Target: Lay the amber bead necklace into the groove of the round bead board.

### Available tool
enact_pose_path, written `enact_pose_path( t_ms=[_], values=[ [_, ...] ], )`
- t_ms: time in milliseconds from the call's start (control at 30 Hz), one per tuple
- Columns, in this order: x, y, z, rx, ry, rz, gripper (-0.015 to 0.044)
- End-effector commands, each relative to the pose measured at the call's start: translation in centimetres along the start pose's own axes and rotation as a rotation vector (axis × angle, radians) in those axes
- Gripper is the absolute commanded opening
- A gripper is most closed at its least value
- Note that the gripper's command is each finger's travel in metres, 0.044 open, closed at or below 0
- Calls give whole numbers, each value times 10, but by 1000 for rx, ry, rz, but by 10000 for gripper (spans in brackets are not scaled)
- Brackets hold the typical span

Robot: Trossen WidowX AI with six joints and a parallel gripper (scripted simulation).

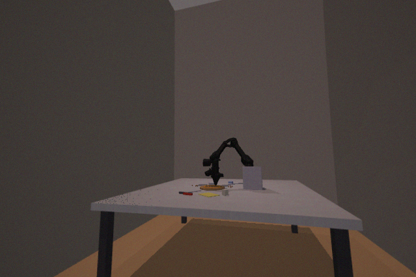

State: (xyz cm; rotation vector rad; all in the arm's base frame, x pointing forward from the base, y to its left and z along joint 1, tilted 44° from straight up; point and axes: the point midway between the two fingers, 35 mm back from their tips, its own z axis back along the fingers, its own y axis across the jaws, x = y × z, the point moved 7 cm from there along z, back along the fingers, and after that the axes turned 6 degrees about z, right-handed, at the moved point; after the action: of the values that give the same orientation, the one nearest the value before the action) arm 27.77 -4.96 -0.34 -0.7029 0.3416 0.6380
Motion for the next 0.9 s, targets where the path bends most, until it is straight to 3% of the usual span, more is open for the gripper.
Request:
enact_pose_path(
  t_ms=[0, 700, 867],
  values=[
    [0, 0, 3, -3, 1, -2, 0],
    [-4, -9, -5, -4, 2, -2, 0],
    [-3, -10, -1, -3, -4, -7, 131]
  ],
)
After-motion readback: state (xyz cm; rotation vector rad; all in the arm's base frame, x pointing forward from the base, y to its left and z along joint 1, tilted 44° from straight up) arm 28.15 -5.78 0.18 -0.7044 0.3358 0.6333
